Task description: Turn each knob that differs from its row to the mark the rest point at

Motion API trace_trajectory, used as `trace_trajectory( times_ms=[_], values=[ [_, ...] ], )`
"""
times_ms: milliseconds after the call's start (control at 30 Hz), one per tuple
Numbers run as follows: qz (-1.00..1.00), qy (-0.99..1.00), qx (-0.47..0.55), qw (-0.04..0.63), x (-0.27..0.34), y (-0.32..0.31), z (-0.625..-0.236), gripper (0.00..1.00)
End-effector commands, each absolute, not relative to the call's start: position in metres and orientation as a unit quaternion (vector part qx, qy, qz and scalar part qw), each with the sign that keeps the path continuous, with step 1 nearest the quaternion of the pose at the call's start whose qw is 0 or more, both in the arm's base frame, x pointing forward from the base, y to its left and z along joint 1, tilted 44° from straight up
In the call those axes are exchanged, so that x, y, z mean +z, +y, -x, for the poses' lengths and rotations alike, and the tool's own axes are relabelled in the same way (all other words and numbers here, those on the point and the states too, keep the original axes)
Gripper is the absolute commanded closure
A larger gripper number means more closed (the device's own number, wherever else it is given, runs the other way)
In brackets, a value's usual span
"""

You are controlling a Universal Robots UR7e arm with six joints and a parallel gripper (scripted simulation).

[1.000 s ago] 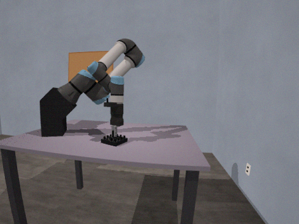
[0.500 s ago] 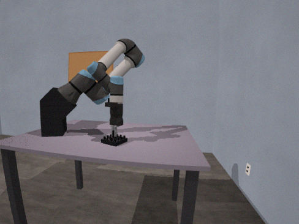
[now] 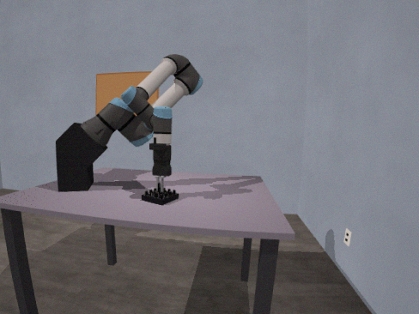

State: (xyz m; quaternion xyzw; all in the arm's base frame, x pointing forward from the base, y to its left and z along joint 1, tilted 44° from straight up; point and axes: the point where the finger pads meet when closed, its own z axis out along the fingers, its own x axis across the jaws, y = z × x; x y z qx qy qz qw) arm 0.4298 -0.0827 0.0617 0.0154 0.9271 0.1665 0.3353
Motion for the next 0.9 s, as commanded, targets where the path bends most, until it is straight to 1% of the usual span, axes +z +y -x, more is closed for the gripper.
trace_trajectory(
  times_ms=[0,867],
  values=[
    [0.018,0.927,0.155,0.341,0.0619,-0.083,-0.4299,0.7],
    [0.237,0.896,0.07,0.369,0.0619,-0.083,-0.4299,0.7]
  ],
)
